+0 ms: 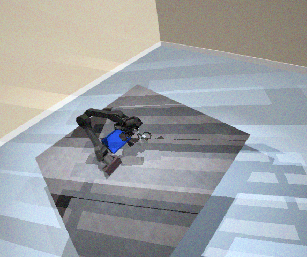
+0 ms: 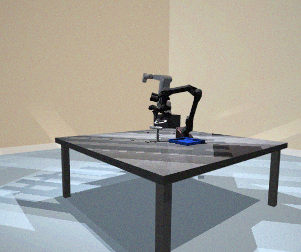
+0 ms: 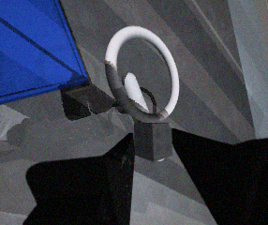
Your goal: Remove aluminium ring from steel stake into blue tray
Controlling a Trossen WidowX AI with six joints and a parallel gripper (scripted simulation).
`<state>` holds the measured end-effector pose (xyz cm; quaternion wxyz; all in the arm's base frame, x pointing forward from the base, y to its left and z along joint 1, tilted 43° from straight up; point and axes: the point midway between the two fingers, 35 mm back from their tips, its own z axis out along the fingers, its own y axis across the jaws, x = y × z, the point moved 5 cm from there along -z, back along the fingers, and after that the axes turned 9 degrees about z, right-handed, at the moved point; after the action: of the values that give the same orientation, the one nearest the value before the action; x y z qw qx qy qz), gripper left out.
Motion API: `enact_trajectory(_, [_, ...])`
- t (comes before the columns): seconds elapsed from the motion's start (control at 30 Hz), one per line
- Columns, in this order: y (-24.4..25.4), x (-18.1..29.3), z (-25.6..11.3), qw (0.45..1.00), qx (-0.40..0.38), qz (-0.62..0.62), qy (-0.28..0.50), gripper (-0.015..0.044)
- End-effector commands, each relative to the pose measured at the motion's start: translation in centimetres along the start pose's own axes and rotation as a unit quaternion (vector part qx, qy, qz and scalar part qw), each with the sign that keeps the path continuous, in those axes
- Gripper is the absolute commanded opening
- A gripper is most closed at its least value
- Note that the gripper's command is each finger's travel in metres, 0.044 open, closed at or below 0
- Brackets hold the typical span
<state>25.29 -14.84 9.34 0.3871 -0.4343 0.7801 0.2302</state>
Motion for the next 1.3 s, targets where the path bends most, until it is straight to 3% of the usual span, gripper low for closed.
enact_trajectory(0.0, [0.3, -0.7, 0.0, 0.999, -0.005, 0.034, 0.026, 0.0000])
enact_trajectory(0.6, [1.8, -3.4, 0.5, 0.972, -0.003, 0.190, 0.142, 0.0000])
enact_trajectory(1.27, [3.6, -6.1, 0.5, 0.902, 0.080, 0.345, 0.246, 0.0000])
